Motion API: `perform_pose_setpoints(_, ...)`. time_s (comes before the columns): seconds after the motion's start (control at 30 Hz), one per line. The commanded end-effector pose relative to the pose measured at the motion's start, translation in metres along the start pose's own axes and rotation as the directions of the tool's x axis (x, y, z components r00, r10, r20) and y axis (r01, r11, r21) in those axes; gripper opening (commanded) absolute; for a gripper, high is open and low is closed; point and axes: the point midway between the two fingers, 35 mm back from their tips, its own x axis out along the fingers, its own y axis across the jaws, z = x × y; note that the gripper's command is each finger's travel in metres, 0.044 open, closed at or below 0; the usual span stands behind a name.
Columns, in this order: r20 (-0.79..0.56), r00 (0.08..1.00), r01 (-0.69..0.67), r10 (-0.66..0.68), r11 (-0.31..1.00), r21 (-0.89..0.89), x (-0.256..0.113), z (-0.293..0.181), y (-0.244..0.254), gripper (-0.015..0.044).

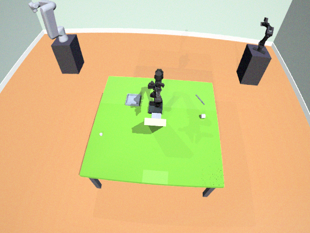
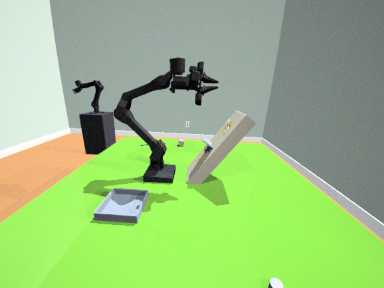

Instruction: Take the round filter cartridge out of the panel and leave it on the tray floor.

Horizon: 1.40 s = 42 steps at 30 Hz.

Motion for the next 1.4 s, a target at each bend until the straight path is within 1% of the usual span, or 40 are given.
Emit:
perform_pose_setpoints(0.0, -0.130, 0.954, 0.301, -0.272, 0.856, 0.420, 0.021, -0.032, -0.070, 0.0105)
perform_pose_setpoints(0.2, -0.202, 0.878, 0.452, -0.433, 0.612, 0.649, 0.022, -0.050, -0.111, 0.0105)
perform_pose_setpoints(0.3, -0.235, 0.829, 0.492, -0.507, 0.462, 0.738, 0.020, -0.059, -0.130, 0.0105)
perform_pose_setpoints(0.33, -0.240, 0.821, 0.496, -0.518, 0.440, 0.749, 0.019, -0.060, -0.133, 0.0105)
perform_pose_setpoints(0.93, -0.240, 0.820, 0.496, -0.520, 0.435, 0.751, 0.020, -0.060, -0.133, 0.0105)
perform_pose_setpoints(1.37, -0.240, 0.821, 0.495, -0.519, 0.436, 0.752, 0.036, -0.064, -0.143, 0.0105)
